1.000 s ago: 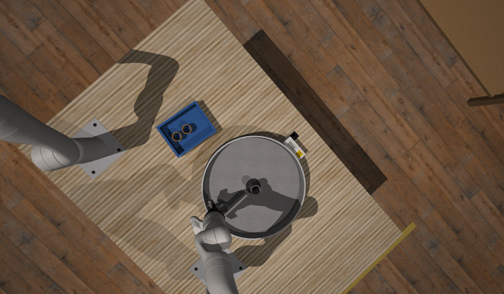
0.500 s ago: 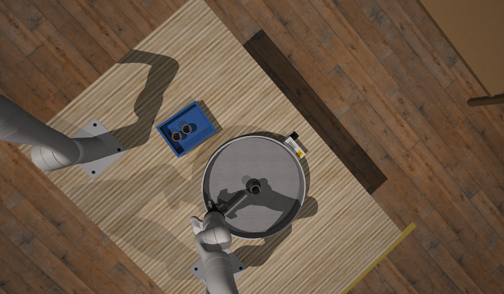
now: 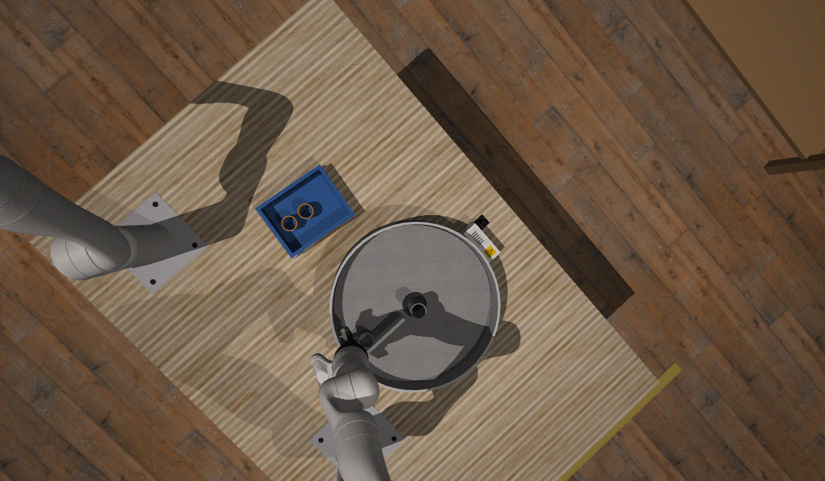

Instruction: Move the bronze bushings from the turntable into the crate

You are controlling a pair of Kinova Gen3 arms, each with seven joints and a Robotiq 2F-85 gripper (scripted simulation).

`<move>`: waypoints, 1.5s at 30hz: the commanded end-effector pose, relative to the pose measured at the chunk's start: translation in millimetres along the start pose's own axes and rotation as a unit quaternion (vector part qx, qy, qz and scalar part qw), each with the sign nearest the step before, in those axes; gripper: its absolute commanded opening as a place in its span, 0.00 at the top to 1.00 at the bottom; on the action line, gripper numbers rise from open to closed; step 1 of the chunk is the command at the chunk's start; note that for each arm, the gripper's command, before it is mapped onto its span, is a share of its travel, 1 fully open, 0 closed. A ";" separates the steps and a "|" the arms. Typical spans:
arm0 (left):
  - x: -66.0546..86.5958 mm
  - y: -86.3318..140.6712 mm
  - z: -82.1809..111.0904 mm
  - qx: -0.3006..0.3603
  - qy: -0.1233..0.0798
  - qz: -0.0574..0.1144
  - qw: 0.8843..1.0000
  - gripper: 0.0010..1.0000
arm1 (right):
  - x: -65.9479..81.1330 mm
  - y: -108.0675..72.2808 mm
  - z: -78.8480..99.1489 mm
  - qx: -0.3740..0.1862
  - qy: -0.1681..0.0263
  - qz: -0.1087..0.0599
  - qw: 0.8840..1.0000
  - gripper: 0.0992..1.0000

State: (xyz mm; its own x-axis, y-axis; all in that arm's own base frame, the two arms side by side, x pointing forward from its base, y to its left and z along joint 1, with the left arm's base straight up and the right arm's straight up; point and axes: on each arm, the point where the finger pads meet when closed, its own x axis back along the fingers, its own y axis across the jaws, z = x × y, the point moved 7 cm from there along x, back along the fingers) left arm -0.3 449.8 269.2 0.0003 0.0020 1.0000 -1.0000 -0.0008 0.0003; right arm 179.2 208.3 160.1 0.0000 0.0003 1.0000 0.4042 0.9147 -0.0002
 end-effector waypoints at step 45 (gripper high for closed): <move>0.8 0.1 -0.3 0.000 -0.001 0.000 1.000 0.00 | 0.3 0.3 -0.1 0.000 0.000 -0.001 1.000 1.00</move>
State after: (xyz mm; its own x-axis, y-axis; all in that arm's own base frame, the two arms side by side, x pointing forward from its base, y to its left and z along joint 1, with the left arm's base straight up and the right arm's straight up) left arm -0.3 449.8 269.2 0.0003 0.0020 1.0000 -1.0000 -0.0008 0.0003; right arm 179.3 208.5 160.2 -0.0005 -0.0005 1.0000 0.4041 0.9147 0.0007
